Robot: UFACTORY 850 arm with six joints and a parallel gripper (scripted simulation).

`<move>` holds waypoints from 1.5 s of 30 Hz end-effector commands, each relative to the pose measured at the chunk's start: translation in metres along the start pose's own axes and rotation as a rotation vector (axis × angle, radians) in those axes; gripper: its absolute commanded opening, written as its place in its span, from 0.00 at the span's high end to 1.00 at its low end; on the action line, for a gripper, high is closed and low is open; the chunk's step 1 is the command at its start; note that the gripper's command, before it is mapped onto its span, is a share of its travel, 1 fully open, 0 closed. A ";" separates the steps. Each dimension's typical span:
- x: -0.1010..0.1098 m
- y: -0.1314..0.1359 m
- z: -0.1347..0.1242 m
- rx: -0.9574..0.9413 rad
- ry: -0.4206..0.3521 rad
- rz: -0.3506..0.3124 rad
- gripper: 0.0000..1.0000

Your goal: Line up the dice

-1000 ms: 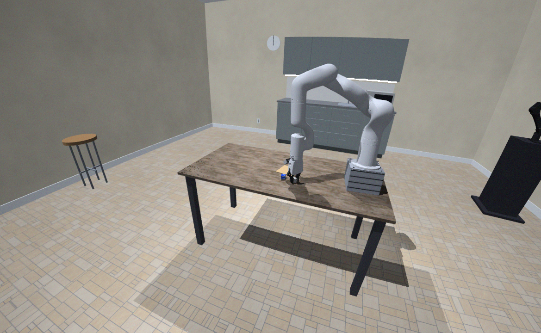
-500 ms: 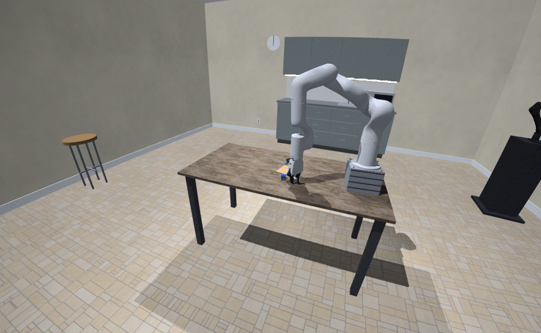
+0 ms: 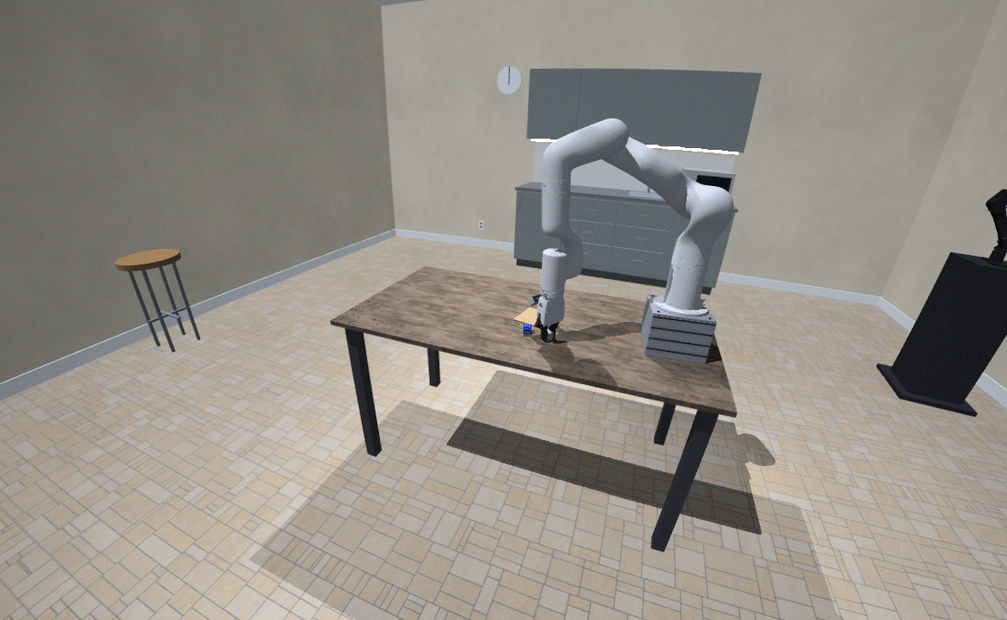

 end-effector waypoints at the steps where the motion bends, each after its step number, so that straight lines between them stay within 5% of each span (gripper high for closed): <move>1: 0.000 0.000 0.000 0.000 0.001 0.003 0.73; 45: 0.015 0.000 0.000 0.000 0.001 0.003 0.73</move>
Point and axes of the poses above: the point where the finger pads meet when closed, its own x axis back along the fingers, its own y axis across the jaws, z = x × y, the point moved 10 cm from there along x, back along the fingers, and after that the axes turned 3 degrees about -x, right-handed, at the moved point
